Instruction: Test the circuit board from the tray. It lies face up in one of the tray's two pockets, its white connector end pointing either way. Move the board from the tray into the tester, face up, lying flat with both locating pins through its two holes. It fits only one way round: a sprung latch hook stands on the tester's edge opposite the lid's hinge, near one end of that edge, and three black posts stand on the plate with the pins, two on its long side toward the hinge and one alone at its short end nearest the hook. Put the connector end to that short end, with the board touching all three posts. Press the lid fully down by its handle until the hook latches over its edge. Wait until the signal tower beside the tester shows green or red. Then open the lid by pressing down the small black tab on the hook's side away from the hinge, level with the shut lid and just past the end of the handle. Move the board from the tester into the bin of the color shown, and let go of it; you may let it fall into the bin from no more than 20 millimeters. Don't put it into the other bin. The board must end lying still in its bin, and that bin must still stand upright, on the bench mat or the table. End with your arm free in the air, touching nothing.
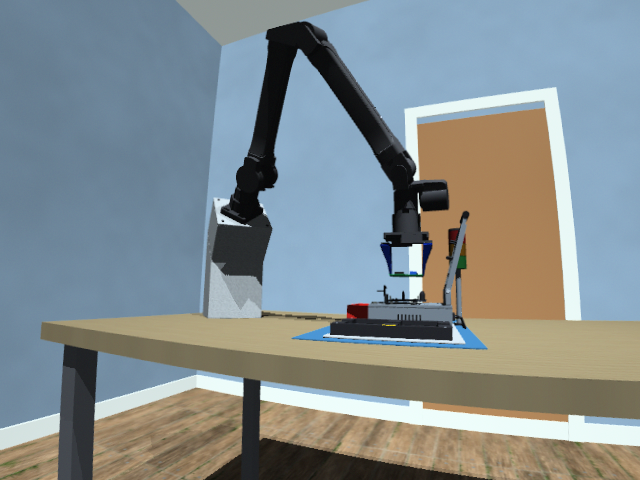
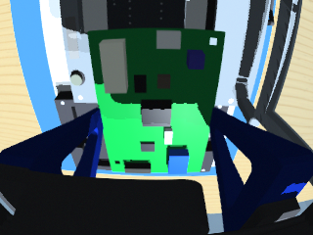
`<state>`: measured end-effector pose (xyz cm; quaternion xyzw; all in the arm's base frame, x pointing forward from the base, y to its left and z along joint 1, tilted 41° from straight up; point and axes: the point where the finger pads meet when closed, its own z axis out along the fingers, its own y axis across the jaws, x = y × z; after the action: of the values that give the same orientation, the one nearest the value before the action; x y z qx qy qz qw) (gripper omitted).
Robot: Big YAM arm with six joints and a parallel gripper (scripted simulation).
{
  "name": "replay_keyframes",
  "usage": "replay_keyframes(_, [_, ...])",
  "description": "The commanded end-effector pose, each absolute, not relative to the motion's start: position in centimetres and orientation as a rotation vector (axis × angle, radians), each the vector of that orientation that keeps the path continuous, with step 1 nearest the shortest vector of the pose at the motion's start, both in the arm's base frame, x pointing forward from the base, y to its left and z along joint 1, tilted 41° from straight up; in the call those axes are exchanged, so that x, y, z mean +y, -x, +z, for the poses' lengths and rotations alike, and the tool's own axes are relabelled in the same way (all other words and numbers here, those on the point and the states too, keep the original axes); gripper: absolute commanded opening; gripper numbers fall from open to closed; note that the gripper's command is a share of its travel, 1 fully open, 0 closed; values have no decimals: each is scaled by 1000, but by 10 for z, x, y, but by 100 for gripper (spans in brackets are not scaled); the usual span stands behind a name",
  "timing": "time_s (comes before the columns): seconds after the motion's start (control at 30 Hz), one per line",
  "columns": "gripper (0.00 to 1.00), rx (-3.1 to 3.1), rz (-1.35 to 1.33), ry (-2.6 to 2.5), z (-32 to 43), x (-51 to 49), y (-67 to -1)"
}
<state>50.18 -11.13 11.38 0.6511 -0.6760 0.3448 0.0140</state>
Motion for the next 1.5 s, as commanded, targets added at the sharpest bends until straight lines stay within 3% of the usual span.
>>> replay_keyframes(0.0, [72, -2122, 1093, -2033, 110, -95, -506])
replay_keyframes(1.47, [72, -2124, 1101, -2032, 89, -51, -502])
